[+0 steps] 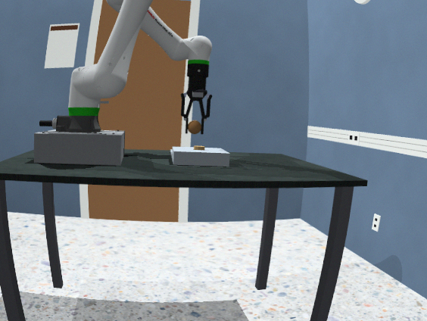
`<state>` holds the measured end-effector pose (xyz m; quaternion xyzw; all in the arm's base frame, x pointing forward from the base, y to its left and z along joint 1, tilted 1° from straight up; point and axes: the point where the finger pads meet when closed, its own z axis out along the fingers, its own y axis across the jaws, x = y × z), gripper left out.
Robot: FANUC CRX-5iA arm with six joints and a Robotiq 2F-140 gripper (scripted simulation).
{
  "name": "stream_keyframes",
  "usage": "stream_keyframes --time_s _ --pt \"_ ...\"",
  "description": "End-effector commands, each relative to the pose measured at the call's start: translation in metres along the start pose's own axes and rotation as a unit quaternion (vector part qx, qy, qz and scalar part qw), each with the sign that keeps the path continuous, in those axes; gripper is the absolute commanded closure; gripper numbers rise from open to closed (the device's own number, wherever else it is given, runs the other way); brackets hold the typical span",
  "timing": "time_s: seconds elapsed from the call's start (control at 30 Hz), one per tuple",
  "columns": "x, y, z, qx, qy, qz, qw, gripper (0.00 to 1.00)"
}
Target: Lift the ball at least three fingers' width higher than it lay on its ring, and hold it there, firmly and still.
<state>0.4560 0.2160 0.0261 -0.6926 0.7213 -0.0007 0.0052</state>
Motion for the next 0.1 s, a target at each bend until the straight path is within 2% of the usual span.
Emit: stream_keyframes --time_s 0.0,0.07 --pt "-0.0002 -0.0005 -0.0007 0.001 0.0 0.0 1.0 0.9" --pt "-0.0002 -0.0005 -0.0007 0.001 0.0 0.0 1.0 0.9"
